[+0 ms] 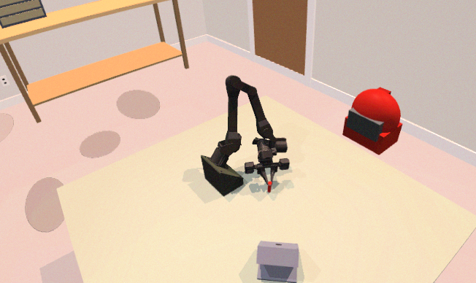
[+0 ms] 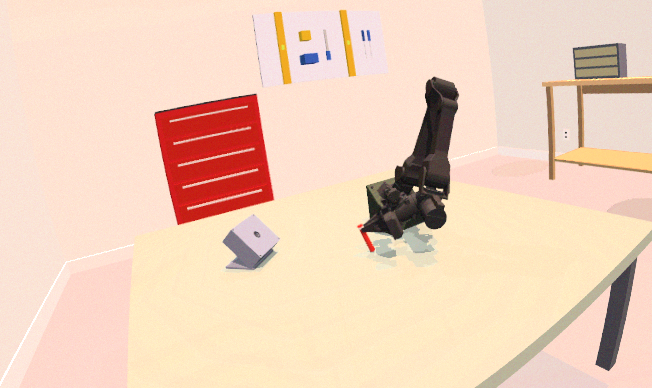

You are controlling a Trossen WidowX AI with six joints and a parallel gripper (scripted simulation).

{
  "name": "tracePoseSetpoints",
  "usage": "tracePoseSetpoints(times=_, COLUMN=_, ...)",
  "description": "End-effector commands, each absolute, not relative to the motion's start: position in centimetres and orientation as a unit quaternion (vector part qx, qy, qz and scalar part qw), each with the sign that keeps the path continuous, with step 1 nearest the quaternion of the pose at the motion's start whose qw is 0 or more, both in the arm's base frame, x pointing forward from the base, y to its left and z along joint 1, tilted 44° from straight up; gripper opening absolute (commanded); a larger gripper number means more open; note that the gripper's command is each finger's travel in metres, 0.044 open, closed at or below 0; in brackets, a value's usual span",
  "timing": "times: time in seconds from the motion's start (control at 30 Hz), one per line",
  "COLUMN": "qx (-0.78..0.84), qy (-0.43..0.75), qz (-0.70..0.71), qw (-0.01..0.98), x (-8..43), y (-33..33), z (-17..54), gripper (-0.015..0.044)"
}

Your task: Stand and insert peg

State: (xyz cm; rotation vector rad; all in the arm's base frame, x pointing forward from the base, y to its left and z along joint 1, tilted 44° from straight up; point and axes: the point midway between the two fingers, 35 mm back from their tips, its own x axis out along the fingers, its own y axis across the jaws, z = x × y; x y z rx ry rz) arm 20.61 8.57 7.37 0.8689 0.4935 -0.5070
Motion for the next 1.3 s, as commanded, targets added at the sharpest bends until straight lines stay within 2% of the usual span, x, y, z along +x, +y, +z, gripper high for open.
tracePoseSetpoints(times=0.0, qx=0.408, qy=0.216, qz=-0.247, qw=0.852, x=20.45, y=8.75, z=7.60, gripper=0.0049)
tracePoseSetpoints(times=0.37, qx=0.396, qy=0.175, qz=-0.267, qw=0.861, x=19.86, y=9.18, z=7.70, gripper=0.0049)
tracePoseSetpoints(times=1.27, qx=0.395, qy=0.191, qz=-0.260, qw=0.860, x=19.64, y=9.49, z=7.48, gripper=0.0049)
